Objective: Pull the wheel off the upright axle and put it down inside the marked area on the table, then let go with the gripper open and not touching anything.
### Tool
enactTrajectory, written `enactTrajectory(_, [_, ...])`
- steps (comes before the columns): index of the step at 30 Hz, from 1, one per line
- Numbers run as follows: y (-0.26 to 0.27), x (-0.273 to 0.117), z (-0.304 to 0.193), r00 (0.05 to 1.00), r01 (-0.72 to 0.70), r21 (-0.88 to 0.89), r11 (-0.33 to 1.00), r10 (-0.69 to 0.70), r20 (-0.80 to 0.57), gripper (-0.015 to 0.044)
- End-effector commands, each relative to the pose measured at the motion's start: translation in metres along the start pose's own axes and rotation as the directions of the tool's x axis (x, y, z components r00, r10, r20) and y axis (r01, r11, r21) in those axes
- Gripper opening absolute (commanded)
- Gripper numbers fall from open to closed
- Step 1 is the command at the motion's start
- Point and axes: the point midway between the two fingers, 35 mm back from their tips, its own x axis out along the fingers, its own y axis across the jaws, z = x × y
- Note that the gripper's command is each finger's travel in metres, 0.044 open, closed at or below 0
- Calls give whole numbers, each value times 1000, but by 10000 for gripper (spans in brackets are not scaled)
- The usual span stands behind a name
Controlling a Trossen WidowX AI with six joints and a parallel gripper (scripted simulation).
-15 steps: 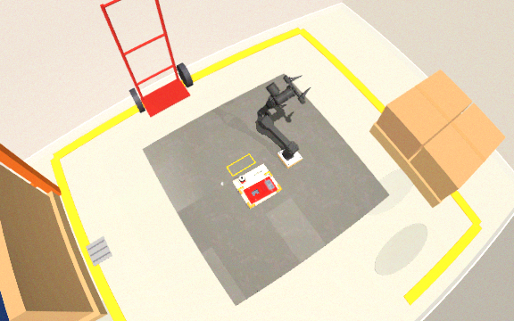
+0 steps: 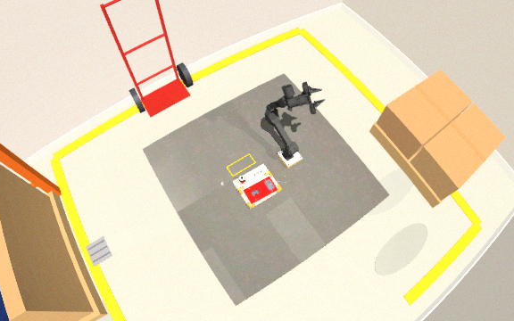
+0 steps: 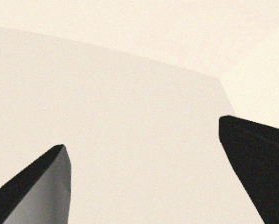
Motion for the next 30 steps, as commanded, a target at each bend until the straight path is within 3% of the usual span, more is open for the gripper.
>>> enactTrajectory(1, [36,21,-35,988,-103,104,989,114,-108,300])
enactTrajectory(8, [90,34,-91,920,-206,273,940,281,-273,300])
enactTrajectory(15, [141,25,-149,794,-220,461,860,432,-428,300])
enactTrajectory(22, [189,-5,-206,613,-140,632,763,568,-549,300])
enactTrajectory(30, [233,-61,-260,368,43,745,666,683,-631,300])
